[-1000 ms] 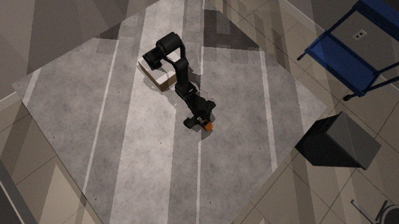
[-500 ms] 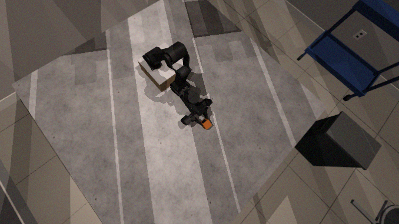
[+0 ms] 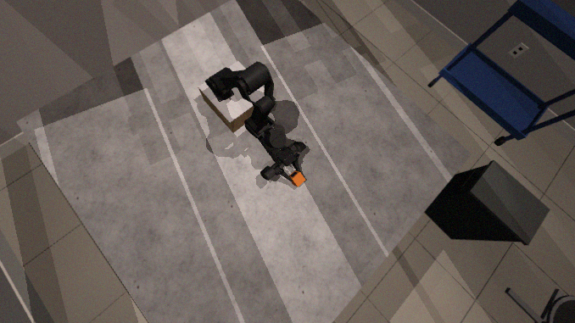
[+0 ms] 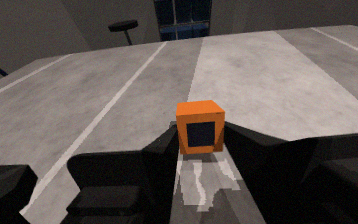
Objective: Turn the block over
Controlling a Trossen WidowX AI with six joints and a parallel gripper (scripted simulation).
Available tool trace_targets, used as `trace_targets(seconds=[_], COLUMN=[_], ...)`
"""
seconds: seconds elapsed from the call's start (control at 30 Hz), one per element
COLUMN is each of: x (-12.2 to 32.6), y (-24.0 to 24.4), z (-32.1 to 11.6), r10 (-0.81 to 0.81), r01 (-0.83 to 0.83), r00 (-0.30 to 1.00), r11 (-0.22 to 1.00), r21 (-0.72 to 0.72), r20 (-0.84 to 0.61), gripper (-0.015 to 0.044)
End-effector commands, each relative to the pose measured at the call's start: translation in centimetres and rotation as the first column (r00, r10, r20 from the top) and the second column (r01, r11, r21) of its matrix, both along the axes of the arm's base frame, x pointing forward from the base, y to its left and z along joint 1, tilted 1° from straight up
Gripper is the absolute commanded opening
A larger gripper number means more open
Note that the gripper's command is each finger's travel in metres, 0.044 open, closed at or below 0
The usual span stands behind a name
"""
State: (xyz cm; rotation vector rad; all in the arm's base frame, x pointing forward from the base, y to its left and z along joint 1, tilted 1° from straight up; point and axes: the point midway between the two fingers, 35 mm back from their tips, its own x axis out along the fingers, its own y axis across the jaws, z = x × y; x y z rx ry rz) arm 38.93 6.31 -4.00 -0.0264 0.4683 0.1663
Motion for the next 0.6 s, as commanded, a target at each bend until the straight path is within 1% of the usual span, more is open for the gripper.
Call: trace_targets(seconds=[0.0,0.5,0.53,0.57], x=[-0.01,-0.01,-0.01,-0.01], y=[-0.07,-0.07,-0.07,-0.07], z=[-0.04,-0.04,-0.04,-0.04], r10=[-0.008,-0.008,-0.008,-0.008], r01=[0.008,0.008,0.008,0.008], r00=[1.000,1.000,1.000,1.000], r11=[1.000,1.000,1.000,1.000], r21=[0.003,0.003,0.003,0.003], r20=[0.000,0.000,0.000,0.000], gripper=[0.0026,0.0420,0.0440,0.0440])
